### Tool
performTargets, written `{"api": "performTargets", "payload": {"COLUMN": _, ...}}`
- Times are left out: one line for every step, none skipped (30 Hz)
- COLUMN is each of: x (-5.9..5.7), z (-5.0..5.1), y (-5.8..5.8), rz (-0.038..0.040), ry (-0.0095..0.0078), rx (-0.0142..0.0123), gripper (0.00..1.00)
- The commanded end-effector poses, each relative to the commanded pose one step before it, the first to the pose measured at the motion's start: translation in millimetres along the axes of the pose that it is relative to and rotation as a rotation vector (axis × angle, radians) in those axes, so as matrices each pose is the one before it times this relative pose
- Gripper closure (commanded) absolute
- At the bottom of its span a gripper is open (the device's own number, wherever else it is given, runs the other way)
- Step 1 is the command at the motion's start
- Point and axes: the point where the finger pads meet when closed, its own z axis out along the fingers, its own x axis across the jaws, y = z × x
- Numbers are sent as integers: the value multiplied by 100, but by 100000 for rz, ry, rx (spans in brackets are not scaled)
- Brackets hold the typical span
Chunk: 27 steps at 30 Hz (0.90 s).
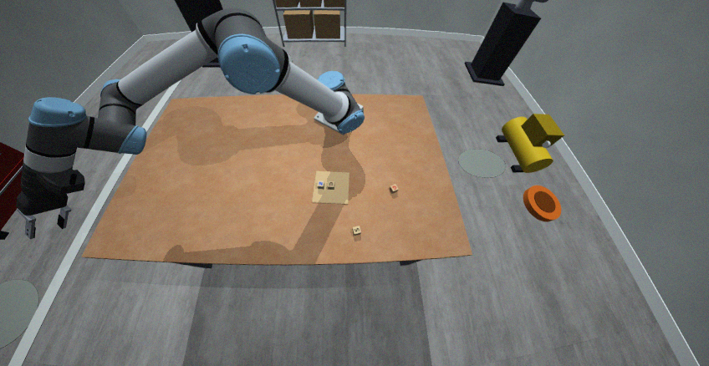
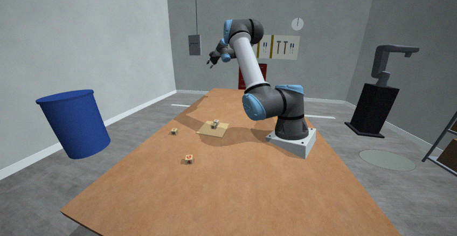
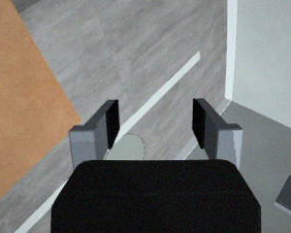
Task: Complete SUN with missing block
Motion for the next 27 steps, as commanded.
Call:
{"api": "performTargets", "payload": {"x": 326, "z": -286, "y": -6549, "rz": 5713, "ry": -2277, "rx": 5918, "gripper": 0}}
{"api": "performTargets", "payload": {"x": -60, "z": -34, "y": -1417, "rz": 1210, "ry": -578, "rx": 1254, "gripper": 0}}
{"api": "performTargets", "payload": {"x": -98, "z": -42, "y": -1502, "rz": 1270, "ry": -641, "rx": 1319, "gripper": 0}}
{"api": "performTargets", "payload": {"x": -143, "z": -50, "y": -1585, "rz": 1327, "ry": -709, "rx": 1378, "gripper": 0}}
{"api": "performTargets", "payload": {"x": -143, "z": -41, "y": -1248, "rz": 1037, "ry": -582, "rx": 1077, "gripper": 0}}
{"api": "performTargets", "payload": {"x": -151, "z": -39, "y": -1119, "rz": 923, "ry": -539, "rx": 958, "gripper": 0}}
{"api": "performTargets", "payload": {"x": -191, "z": -46, "y": -1240, "rz": 1016, "ry": -617, "rx": 1054, "gripper": 0}}
{"api": "performTargets", "payload": {"x": -224, "z": -51, "y": -1275, "rz": 1038, "ry": -657, "rx": 1076, "gripper": 0}}
{"api": "performTargets", "payload": {"x": -265, "z": -58, "y": -1340, "rz": 1084, "ry": -715, "rx": 1121, "gripper": 0}}
{"api": "performTargets", "payload": {"x": -293, "z": -60, "y": -1325, "rz": 1064, "ry": -731, "rx": 1099, "gripper": 0}}
{"api": "performTargets", "payload": {"x": 0, "z": 0, "y": 0, "rz": 0, "ry": 0, "rx": 0, "gripper": 0}}
{"api": "performTargets", "payload": {"x": 0, "z": 0, "y": 0, "rz": 0, "ry": 0, "rx": 0, "gripper": 0}}
{"api": "performTargets", "payload": {"x": -492, "z": -103, "y": -1984, "rz": 1582, "ry": -1142, "rx": 1627, "gripper": 0}}
{"api": "performTargets", "payload": {"x": -577, "z": -114, "y": -2027, "rz": 1603, "ry": -1227, "rx": 1640, "gripper": 0}}
{"api": "performTargets", "payload": {"x": -628, "z": -116, "y": -1943, "rz": 1526, "ry": -1235, "rx": 1550, "gripper": 0}}
{"api": "performTargets", "payload": {"x": -341, "z": -55, "y": -959, "rz": 750, "ry": -632, "rx": 758, "gripper": 0}}
{"api": "performTargets", "payload": {"x": -374, "z": -59, "y": -996, "rz": 777, "ry": -673, "rx": 782, "gripper": 0}}
{"api": "performTargets", "payload": {"x": -429, "z": -67, "y": -1080, "rz": 841, "ry": -748, "rx": 841, "gripper": 0}}
{"api": "performTargets", "payload": {"x": -478, "z": -73, "y": -1137, "rz": 882, "ry": -809, "rx": 877, "gripper": 0}}
{"api": "performTargets", "payload": {"x": -535, "z": -81, "y": -1200, "rz": 930, "ry": -879, "rx": 917, "gripper": 0}}
{"api": "performTargets", "payload": {"x": -567, "z": -84, "y": -1200, "rz": 928, "ry": -905, "rx": 908, "gripper": 0}}
{"api": "performTargets", "payload": {"x": -601, "z": -87, "y": -1199, "rz": 926, "ry": -932, "rx": 898, "gripper": 0}}
{"api": "performTargets", "payload": {"x": -618, "z": -87, "y": -1165, "rz": 899, "ry": -932, "rx": 863, "gripper": 0}}
{"api": "performTargets", "payload": {"x": -657, "z": -90, "y": -1173, "rz": 905, "ry": -967, "rx": 860, "gripper": 0}}
{"api": "performTargets", "payload": {"x": -659, "z": -88, "y": -1116, "rz": 861, "ry": -947, "rx": 809, "gripper": 0}}
{"api": "performTargets", "payload": {"x": -695, "z": -91, "y": -1118, "rz": 864, "ry": -977, "rx": 801, "gripper": 0}}
{"api": "performTargets", "payload": {"x": -708, "z": -91, "y": -1084, "rz": 838, "ry": -975, "rx": 767, "gripper": 0}}
